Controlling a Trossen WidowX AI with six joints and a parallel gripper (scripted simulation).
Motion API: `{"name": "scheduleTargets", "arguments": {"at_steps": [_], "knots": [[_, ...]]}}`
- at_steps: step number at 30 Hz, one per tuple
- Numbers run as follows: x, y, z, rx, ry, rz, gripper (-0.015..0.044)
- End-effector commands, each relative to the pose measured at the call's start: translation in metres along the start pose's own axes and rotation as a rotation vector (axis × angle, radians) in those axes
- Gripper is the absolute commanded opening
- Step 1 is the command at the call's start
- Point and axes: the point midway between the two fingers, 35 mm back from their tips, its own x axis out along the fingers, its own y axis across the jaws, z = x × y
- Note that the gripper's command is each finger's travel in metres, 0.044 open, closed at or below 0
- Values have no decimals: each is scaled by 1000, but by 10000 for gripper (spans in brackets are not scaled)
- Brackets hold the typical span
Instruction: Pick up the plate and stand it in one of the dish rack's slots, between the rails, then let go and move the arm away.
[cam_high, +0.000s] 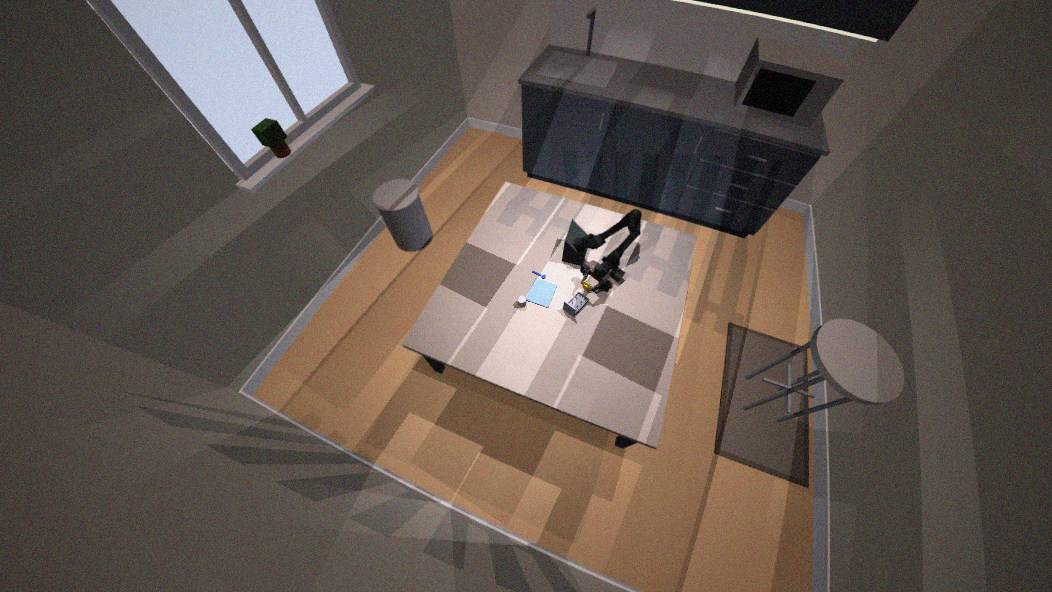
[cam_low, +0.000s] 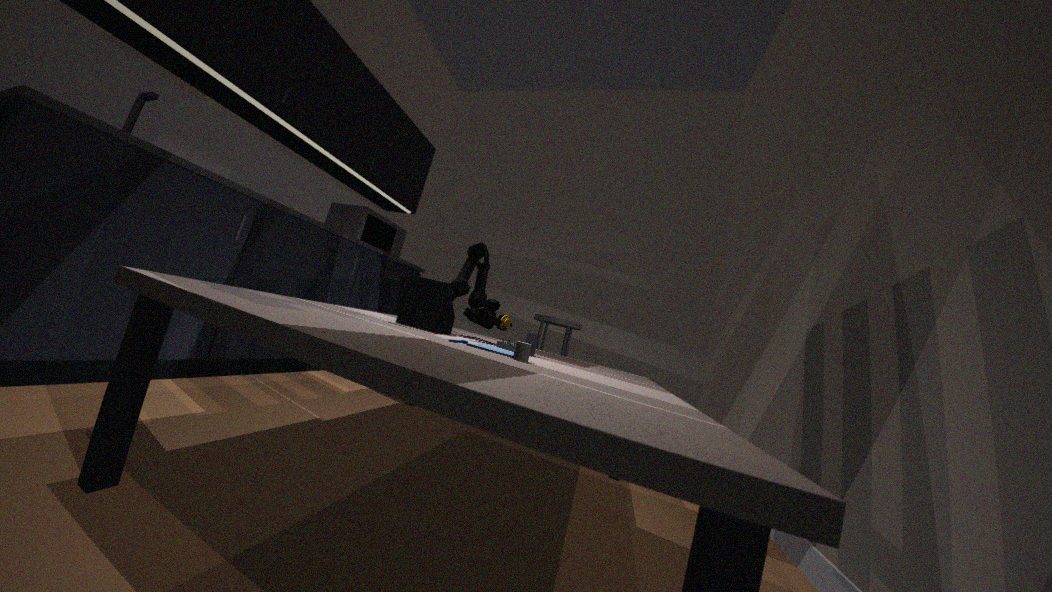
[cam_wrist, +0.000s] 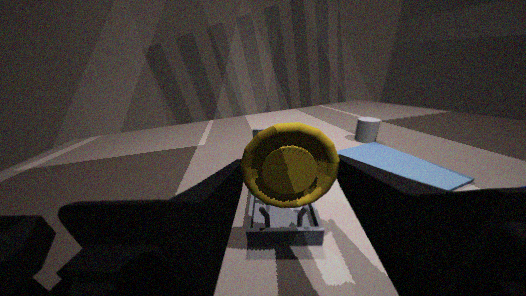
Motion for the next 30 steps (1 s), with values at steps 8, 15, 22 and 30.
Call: {"name": "scheduleTargets", "arguments": {"at_steps": [8, 15, 22, 30], "knots": [[1, 1, -3, 10, -11, 13, 0], [7, 2, -14, 8, -8, 10, 0], [15, 2, -24, 15, -7, 13, 0], [26, 3, -28, 22, -9, 17, 0]]}}
